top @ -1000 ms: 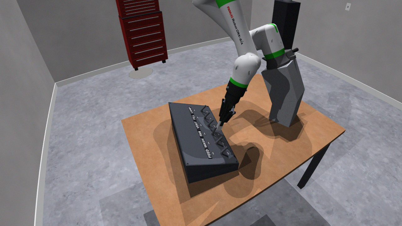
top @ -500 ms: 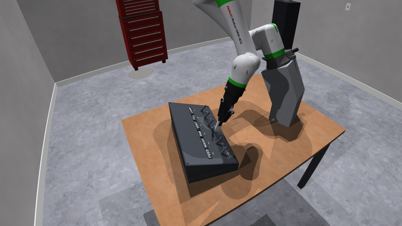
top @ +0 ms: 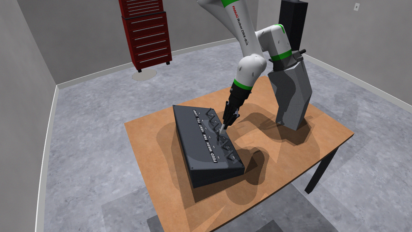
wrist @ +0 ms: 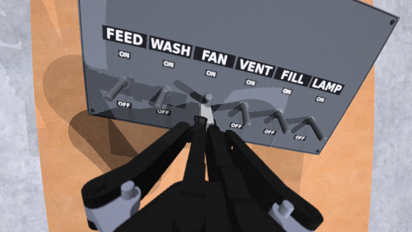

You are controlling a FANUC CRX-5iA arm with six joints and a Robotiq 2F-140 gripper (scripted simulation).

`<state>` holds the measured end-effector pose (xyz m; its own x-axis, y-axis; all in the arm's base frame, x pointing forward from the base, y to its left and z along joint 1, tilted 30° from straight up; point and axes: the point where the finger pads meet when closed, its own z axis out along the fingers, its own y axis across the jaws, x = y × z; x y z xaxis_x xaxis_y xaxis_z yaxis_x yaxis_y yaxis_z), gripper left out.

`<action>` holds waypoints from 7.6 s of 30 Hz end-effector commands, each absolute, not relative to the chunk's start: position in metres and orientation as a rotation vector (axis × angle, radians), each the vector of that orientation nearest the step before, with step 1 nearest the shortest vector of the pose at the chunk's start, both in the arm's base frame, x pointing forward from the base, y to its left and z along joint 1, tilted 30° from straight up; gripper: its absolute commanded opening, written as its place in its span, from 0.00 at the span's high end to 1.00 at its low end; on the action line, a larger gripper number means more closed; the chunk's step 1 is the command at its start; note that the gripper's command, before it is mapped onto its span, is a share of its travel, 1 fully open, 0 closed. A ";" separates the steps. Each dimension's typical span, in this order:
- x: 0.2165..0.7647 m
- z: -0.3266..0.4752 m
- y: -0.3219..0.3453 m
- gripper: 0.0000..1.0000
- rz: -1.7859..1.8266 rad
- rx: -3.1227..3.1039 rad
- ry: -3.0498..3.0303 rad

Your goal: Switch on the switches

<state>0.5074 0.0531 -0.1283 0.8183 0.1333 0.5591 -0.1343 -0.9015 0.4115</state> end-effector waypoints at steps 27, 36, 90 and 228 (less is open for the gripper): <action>0.497 -0.135 0.052 1.00 0.833 2.562 -0.001; 0.486 -0.120 0.060 1.00 0.833 2.562 -0.001; 0.438 -0.135 0.220 1.00 0.833 2.562 -0.001; 0.497 -0.208 0.178 1.00 0.833 2.562 -0.001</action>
<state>0.4962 0.1780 -0.2084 0.8183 0.1333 0.5591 -0.1344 -0.9014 0.4115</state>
